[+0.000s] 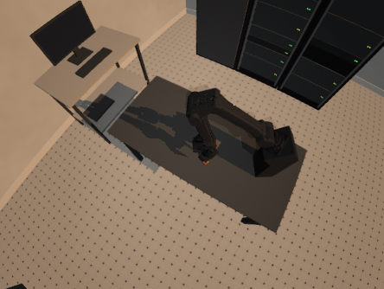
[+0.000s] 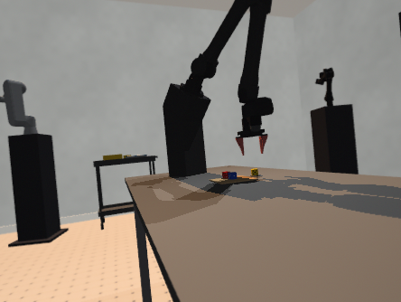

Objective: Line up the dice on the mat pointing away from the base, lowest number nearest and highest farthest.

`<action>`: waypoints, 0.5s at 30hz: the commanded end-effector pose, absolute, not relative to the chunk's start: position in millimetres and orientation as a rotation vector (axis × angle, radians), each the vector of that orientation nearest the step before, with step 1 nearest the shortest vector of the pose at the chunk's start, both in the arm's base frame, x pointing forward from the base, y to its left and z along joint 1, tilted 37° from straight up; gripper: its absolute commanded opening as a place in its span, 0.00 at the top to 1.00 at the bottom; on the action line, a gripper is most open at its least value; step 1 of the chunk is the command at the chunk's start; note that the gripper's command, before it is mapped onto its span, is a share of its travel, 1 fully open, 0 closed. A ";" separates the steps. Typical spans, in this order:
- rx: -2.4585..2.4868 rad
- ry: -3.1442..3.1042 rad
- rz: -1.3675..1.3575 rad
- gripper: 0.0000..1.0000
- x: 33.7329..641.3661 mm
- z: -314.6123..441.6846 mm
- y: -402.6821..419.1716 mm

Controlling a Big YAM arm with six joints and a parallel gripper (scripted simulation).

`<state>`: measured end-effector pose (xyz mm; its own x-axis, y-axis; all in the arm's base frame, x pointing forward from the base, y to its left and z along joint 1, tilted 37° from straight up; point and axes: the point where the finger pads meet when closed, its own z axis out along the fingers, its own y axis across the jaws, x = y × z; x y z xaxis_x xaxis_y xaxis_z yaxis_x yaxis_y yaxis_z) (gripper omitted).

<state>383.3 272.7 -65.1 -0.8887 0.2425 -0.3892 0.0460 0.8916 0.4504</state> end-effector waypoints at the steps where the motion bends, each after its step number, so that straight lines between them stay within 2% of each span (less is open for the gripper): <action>1: 0.338 2.592 0.632 0.61 387.8 -58.4 264.0; 15: 0.325 2.586 0.645 0.61 390.7 -55.0 270.7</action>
